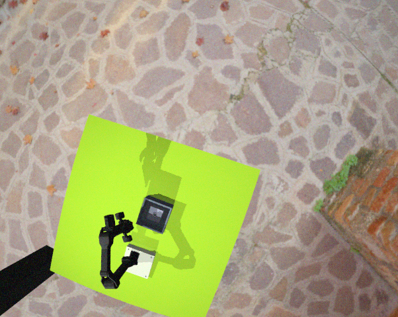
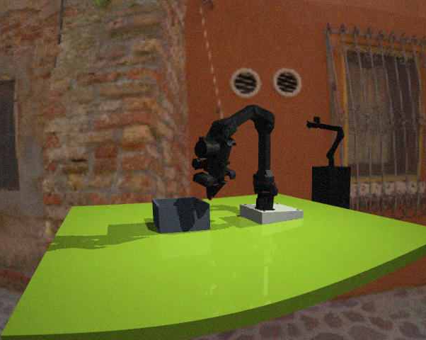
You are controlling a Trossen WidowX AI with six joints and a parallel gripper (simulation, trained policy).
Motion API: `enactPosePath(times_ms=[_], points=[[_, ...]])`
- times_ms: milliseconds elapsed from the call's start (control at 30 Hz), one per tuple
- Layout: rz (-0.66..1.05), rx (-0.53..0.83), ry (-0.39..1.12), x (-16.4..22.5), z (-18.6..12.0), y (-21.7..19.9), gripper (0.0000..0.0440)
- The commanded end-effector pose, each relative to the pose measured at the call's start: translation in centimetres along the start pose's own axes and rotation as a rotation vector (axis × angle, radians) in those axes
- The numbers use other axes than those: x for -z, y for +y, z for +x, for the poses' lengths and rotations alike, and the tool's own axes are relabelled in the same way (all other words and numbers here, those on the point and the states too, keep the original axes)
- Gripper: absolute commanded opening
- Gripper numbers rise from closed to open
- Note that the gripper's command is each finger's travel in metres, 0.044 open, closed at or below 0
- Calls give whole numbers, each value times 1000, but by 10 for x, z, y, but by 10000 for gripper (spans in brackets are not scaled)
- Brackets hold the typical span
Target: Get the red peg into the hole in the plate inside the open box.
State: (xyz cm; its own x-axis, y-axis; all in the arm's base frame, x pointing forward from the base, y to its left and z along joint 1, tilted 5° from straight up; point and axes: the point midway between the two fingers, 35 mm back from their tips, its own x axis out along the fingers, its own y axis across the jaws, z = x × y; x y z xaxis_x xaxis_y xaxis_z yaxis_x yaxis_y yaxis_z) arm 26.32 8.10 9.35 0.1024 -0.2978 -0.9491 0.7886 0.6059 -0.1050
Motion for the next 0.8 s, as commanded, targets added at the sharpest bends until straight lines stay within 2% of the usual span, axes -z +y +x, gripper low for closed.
enactPosePath(times_ms=[0, 400, 767], points=[[29, 1, -15, -16, 1, 0, 0], [110, 1, -44, -78, 21, -2, 0], [86, -15, -17, -119, 54, -3, 0]])
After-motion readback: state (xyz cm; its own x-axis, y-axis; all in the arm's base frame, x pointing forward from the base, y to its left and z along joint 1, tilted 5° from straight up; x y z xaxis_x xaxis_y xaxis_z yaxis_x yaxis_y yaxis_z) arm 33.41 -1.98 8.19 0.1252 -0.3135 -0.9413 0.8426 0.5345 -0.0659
